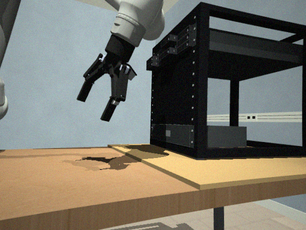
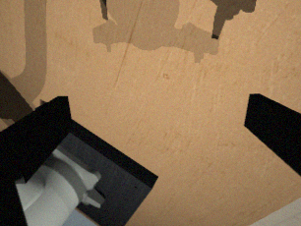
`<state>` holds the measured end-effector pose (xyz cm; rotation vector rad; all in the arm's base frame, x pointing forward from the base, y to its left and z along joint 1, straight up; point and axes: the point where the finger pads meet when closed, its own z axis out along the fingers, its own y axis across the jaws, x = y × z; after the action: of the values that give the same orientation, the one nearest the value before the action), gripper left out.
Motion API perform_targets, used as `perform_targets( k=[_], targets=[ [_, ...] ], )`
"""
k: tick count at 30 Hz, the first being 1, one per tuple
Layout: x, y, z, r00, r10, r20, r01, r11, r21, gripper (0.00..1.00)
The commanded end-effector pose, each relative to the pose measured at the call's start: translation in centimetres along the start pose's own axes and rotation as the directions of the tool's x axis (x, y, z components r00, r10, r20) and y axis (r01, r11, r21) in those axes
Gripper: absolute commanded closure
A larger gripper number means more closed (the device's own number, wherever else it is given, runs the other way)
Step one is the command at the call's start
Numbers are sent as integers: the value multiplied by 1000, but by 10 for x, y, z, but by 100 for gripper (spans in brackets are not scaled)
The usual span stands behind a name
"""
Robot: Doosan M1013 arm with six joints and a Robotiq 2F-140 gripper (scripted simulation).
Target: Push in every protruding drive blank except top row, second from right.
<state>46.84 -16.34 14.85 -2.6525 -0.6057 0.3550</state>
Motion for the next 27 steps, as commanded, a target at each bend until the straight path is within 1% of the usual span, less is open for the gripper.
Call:
perform_targets(
  k=[1,6,11,13,16,19,27],
  targets=[
    [33,-5,-26,997,77,4,-77,993,-92,0],
    [67,-20,-52,989,147,-25,-149,975,-165,0],
    [99,-39,-76,976,208,-71,-218,950,-225,0],
    [99,-39,-76,976,208,-71,-218,950,-225,0],
    [122,-56,-93,963,247,-113,-268,927,-261,0],
    [140,-71,-107,950,275,-150,-307,908,-284,0],
    [180,-110,-138,911,329,-248,-397,862,-316,0]
  ],
)
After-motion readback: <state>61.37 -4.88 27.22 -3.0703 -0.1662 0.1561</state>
